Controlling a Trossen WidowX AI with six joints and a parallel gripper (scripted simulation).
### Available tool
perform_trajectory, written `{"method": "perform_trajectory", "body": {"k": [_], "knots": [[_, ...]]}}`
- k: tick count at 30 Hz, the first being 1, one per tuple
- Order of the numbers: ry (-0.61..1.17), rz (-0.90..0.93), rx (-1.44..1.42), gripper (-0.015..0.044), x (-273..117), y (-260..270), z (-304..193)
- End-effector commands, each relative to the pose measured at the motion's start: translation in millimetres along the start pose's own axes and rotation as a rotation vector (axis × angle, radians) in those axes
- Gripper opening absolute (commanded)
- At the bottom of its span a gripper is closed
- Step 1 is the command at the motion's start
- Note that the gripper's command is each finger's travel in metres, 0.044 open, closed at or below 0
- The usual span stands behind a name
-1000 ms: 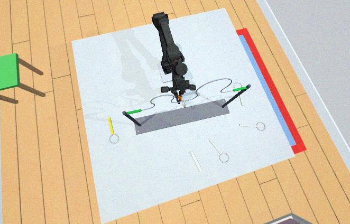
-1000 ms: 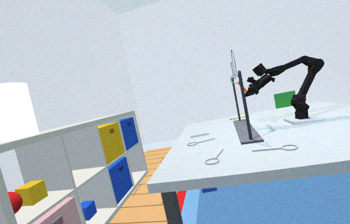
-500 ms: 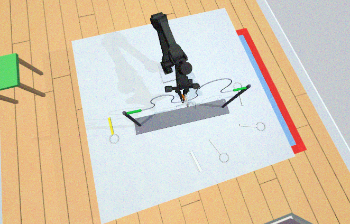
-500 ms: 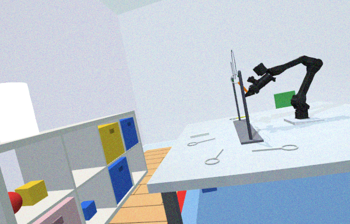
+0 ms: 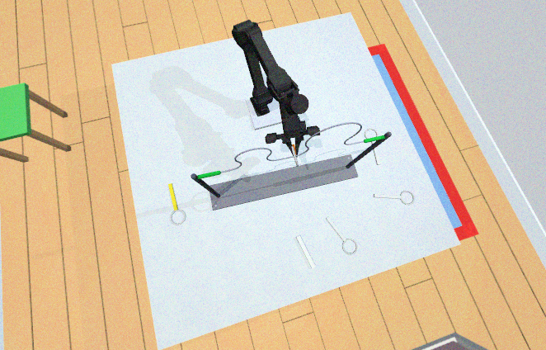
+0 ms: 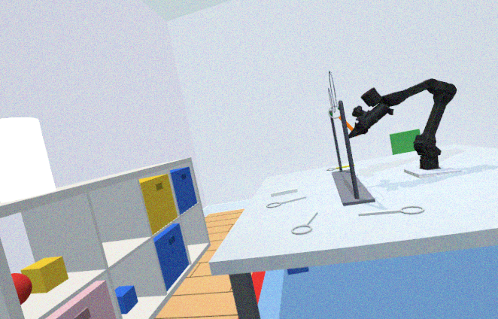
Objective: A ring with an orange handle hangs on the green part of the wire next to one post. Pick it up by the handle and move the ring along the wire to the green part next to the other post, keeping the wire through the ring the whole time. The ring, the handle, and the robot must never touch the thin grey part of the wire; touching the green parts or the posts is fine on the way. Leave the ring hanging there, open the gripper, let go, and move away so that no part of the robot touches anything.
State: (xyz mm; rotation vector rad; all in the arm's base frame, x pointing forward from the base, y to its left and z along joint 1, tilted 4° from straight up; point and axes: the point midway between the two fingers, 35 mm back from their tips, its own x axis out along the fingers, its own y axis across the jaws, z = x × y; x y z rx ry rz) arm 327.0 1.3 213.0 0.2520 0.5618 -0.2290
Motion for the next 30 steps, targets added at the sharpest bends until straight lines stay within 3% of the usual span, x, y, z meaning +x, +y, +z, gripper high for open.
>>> {"method": "perform_trajectory", "body": {"k": [1,30], "knots": [[0.005,0.038,0.058,-0.0150,-2,12,2],[0.081,0.384,0.661,-0.0150,-36,107,39]]}}
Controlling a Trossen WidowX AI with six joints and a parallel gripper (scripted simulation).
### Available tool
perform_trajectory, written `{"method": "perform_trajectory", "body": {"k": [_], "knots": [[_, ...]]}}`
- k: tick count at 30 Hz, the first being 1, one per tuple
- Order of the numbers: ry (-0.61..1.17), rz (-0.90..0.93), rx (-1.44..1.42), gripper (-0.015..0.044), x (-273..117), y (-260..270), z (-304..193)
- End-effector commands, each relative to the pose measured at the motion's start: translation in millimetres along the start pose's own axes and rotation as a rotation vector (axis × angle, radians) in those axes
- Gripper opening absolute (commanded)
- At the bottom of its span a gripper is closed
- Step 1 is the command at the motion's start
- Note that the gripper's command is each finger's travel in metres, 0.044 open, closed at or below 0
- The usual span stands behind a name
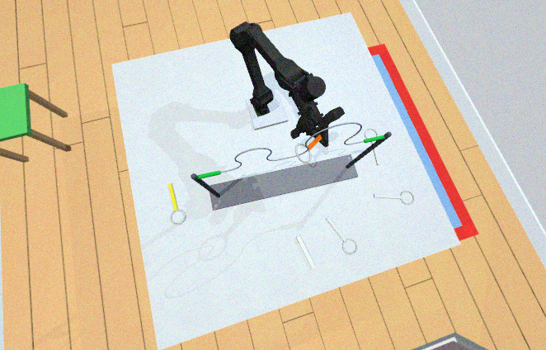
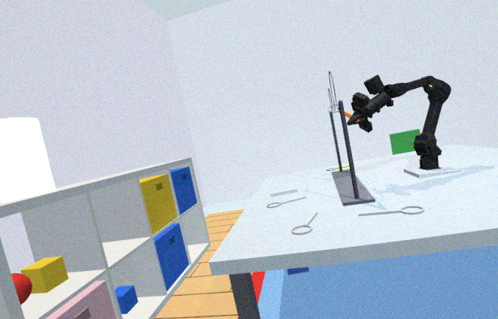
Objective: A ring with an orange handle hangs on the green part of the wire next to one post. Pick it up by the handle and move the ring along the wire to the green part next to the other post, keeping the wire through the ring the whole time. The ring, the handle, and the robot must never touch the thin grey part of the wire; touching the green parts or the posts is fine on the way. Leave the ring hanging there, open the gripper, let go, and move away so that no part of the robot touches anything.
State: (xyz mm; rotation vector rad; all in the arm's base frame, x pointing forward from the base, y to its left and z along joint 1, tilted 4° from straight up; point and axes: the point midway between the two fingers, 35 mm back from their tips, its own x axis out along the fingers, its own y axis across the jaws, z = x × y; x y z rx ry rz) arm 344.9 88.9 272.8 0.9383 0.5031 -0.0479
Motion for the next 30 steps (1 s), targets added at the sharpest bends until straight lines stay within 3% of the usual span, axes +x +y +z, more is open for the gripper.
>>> {"method": "perform_trajectory", "body": {"k": [1,30], "knots": [[0.011,0.051,0.078,-0.0150,-2,16,1],[0.087,0.392,0.678,-0.0150,-37,109,41]]}}
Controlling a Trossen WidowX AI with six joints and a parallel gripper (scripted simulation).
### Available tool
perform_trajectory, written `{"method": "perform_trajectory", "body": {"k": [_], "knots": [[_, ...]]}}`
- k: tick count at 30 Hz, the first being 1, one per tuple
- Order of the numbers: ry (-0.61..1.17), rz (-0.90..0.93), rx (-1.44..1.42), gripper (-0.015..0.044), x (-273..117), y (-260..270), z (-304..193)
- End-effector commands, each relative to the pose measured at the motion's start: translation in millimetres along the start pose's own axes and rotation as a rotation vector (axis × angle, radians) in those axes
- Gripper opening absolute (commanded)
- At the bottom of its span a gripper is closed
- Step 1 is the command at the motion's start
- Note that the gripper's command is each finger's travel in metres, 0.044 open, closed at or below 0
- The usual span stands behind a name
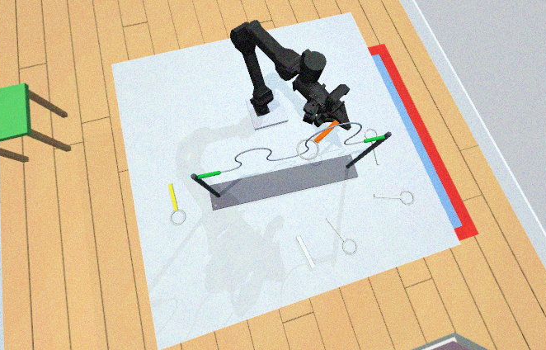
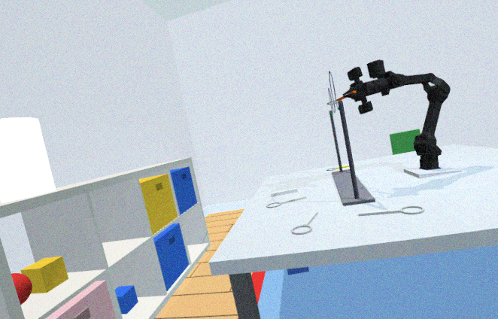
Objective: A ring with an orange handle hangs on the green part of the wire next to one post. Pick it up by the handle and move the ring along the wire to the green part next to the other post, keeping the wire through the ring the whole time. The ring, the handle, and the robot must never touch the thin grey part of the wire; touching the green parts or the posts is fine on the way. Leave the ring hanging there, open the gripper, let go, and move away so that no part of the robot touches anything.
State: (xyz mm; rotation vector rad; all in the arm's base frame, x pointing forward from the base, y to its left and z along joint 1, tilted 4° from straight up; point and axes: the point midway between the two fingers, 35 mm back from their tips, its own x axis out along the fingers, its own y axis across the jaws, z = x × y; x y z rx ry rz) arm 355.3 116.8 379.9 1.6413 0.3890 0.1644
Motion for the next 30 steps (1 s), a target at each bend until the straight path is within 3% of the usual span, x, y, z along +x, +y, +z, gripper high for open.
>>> {"method": "perform_trajectory", "body": {"k": [1,15,30], "knots": [[0.012,0.043,0.065,-0.0150,-2,15,0],[0.032,0.131,0.221,-0.0150,-10,48,6],[0.025,0.101,0.168,-0.0150,-13,55,9]]}}
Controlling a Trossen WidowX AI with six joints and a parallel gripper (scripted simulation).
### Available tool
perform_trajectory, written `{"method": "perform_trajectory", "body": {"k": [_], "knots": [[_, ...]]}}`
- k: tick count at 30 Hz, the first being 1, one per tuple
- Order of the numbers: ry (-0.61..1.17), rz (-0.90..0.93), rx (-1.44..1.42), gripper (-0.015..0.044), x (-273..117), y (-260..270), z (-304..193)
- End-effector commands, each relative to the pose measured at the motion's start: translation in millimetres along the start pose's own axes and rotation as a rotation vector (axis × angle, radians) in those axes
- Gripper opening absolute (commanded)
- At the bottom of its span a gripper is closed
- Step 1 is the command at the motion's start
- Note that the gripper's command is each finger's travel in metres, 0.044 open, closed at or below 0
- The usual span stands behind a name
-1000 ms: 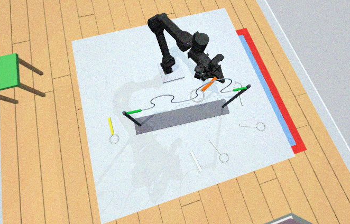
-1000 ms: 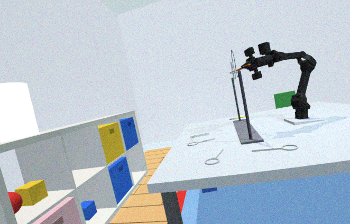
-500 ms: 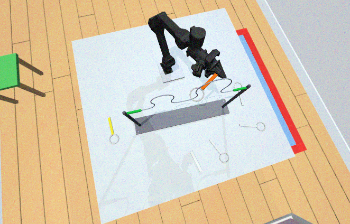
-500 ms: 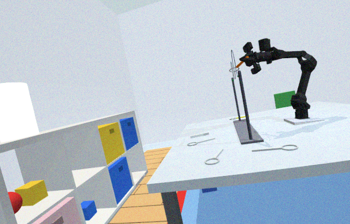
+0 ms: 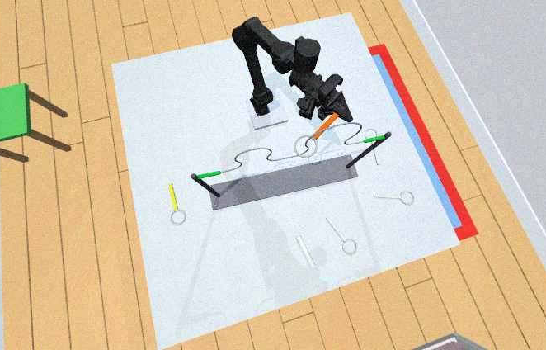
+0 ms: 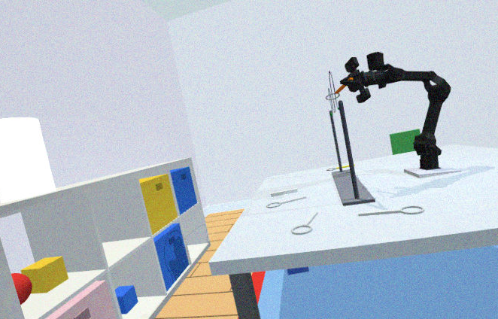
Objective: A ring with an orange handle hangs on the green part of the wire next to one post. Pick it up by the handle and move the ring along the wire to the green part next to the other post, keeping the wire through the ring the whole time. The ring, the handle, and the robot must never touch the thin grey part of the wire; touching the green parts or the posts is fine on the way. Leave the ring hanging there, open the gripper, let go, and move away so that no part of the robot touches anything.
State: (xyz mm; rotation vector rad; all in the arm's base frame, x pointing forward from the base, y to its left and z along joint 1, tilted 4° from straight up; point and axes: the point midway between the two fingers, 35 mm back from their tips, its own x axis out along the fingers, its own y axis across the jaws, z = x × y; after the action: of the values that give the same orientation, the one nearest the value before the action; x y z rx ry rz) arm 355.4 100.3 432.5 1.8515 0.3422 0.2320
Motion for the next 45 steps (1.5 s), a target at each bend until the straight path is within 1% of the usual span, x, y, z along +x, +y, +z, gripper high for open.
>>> {"method": "perform_trajectory", "body": {"k": [1,45], "knots": [[0.002,-0.011,-0.032,-0.0150,0,2,-1],[-0.063,-0.297,-0.539,-0.0150,-1,-21,6]]}}
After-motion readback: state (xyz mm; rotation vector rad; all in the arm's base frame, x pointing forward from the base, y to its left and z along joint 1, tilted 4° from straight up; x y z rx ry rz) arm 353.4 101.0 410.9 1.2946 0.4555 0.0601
